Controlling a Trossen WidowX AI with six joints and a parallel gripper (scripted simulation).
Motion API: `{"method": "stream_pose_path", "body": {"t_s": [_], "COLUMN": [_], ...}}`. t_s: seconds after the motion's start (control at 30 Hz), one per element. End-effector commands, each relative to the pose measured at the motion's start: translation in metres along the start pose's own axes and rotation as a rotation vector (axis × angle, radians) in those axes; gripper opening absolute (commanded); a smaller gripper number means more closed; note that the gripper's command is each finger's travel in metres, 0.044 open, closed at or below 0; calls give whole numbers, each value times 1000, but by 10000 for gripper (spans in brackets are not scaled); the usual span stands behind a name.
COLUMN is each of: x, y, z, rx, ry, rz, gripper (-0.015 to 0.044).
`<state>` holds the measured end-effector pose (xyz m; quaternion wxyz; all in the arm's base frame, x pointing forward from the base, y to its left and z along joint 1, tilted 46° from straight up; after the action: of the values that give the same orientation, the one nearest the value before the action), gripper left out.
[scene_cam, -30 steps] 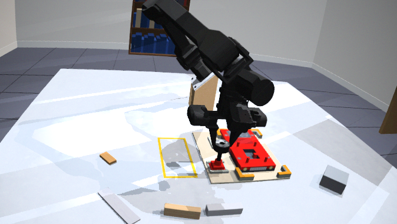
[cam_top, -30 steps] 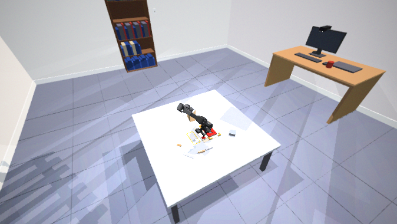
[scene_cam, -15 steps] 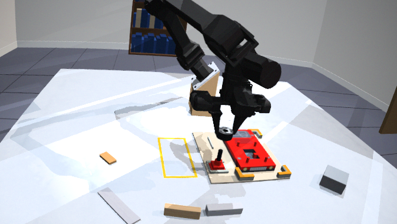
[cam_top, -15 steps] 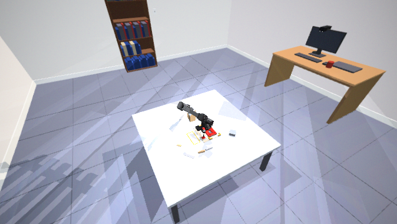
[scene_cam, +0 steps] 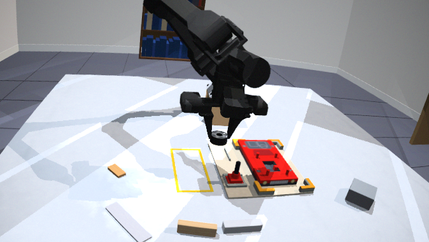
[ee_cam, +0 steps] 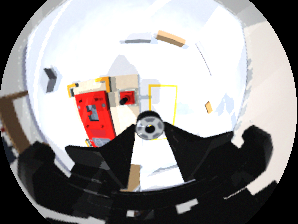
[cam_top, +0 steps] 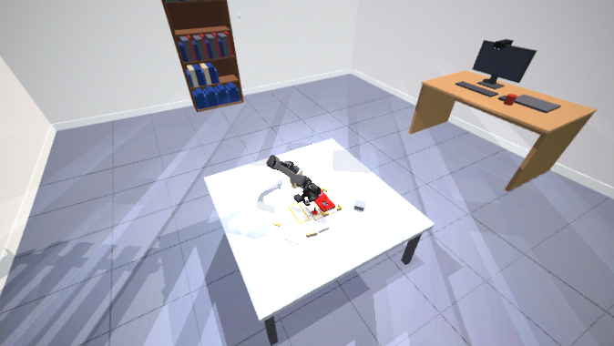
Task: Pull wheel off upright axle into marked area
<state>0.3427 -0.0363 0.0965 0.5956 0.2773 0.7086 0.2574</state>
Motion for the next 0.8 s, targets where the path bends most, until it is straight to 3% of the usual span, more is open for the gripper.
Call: {"method": "stream_pose_path", "body": {"t_s": [0.0,0.33,0.77], "x": [-15,-43,-43], "y": [-1,0,-22], "z": [-14,-45,-46], "rx": [5,7,7], "ry": [0,-3,-3], "rz": [-2,-5,-6], "gripper": [0,0,0]}}
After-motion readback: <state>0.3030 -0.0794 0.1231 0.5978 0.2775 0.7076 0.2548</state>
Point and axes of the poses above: the point midway between the two fingers, 35 mm back from their tips, its own y axis back along the fingers, its own x axis across the jaws, z = x × y, the point moved 7 cm from there along y, back along the fingers, and after that the axes turned 10 degrees about y, right-handed, at the moved point
